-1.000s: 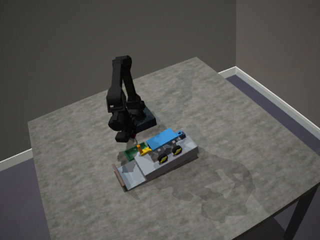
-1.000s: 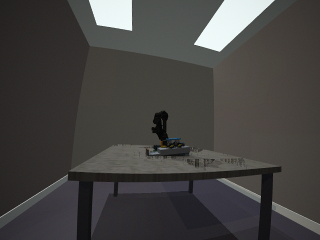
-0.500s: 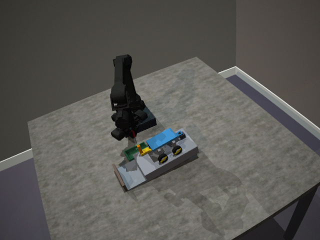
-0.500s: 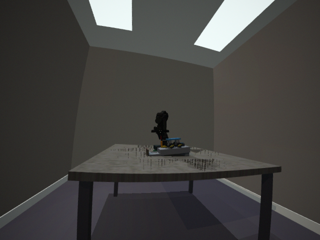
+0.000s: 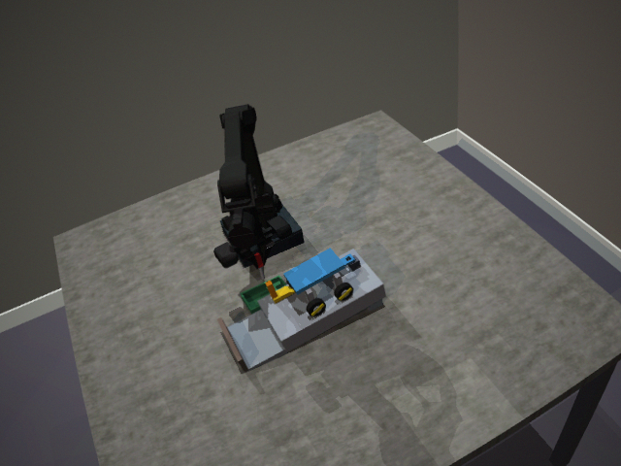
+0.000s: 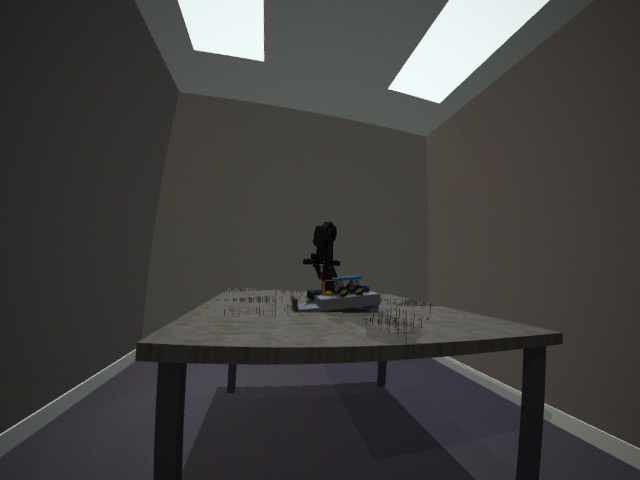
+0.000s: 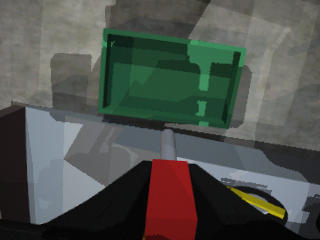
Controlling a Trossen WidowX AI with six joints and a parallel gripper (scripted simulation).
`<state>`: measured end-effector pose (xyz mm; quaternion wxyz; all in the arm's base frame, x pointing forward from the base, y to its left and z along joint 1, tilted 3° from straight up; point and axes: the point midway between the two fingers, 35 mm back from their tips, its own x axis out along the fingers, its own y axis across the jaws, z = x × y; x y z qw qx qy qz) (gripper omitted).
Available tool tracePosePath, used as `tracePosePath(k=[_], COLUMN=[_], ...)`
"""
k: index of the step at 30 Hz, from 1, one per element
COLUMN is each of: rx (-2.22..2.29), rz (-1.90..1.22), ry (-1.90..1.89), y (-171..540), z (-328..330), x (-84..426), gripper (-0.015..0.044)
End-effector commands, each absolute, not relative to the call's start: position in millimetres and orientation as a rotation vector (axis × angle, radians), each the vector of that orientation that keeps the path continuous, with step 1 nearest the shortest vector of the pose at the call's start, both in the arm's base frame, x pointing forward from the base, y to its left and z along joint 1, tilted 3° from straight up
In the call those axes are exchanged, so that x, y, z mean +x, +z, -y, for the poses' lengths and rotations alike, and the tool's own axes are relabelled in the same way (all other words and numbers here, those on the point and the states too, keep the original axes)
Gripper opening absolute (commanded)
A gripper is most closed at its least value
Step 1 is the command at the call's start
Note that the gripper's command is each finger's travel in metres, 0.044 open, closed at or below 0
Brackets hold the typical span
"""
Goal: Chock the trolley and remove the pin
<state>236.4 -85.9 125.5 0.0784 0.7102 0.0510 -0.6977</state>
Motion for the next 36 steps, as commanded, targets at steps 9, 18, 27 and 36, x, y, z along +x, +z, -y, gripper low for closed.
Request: tracePosePath(k=[9,18,27,36], rx=[2.142,2.074,2.061,2.06], rz=[-0.069,0.082,0.115,0.116], ry=[-2.13,-2.053,-2.035,-2.035], y=[107,87,59,44], z=[88,95,111,119], x=[217,220,223,221], gripper=[0.0,0.0,0.0,0.0026])
